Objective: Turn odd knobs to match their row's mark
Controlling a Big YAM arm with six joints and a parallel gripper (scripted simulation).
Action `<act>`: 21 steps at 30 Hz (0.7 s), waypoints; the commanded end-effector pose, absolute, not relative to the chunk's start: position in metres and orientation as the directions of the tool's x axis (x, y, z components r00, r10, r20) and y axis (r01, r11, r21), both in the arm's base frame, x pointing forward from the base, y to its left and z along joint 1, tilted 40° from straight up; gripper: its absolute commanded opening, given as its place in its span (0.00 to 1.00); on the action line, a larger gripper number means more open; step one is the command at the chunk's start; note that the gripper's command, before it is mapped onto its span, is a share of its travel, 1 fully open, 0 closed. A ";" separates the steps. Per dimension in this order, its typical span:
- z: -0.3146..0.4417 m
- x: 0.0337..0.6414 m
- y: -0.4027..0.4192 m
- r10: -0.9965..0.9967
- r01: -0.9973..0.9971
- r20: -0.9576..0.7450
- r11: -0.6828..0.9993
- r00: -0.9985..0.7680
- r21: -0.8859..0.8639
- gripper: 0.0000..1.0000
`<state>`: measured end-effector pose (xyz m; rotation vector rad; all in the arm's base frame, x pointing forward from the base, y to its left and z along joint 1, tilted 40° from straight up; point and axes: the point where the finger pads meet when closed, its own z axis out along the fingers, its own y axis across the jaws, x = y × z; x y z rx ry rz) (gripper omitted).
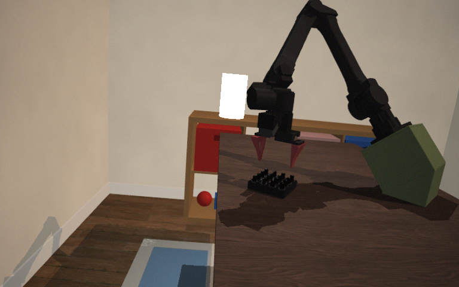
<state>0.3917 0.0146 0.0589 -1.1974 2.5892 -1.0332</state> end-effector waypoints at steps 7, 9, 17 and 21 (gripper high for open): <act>0.061 0.389 0.024 -0.730 -0.653 0.184 0.432 -0.658 -0.622 1.00; 0.061 0.389 0.024 -0.730 -0.653 0.184 0.432 -0.658 -0.622 1.00; 0.066 0.390 0.023 -0.731 -0.644 0.171 0.435 -0.661 -0.629 1.00; 0.067 0.389 0.015 -0.721 -0.634 0.166 0.447 -0.673 -0.631 1.00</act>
